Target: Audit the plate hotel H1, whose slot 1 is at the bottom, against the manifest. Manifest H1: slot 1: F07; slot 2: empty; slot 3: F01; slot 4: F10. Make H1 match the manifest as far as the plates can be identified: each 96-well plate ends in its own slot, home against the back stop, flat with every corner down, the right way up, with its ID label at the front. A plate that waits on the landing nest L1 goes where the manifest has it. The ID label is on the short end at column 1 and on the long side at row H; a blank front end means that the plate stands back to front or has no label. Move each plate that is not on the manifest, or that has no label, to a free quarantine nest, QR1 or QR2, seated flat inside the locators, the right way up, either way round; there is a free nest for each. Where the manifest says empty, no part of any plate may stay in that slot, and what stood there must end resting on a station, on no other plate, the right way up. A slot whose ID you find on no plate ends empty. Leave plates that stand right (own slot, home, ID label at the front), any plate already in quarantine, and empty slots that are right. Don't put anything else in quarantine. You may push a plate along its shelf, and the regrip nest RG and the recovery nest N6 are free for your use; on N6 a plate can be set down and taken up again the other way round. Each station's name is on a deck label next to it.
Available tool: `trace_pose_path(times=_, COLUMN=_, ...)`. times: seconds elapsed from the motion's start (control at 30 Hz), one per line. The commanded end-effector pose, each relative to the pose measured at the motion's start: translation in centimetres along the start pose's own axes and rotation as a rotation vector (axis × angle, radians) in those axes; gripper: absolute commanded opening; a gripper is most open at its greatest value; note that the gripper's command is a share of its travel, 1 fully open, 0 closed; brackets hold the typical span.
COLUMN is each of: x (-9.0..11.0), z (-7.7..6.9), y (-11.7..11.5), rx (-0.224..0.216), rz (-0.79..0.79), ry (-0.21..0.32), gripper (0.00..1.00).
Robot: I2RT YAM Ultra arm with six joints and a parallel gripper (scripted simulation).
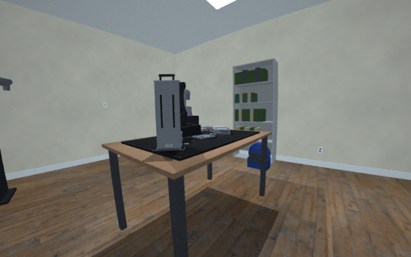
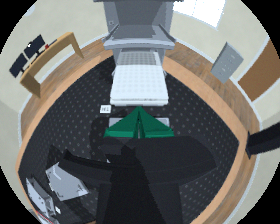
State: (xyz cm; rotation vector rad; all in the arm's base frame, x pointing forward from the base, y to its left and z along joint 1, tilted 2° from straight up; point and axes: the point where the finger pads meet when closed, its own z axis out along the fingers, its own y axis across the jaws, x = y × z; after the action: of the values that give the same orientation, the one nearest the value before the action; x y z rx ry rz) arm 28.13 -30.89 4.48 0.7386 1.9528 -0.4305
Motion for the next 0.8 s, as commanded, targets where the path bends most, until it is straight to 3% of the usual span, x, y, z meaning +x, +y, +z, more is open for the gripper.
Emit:
trace_pose_path(times=0.0, x=-0.9, z=0.1, y=-0.1, rx=0.002, rz=-0.001, ry=-0.020, gripper=0.00)
trace_pose_path(times=0.77, x=-1.5, z=1.2, y=-0.1, rx=0.002, rz=-0.001, ry=-0.021, gripper=0.00)
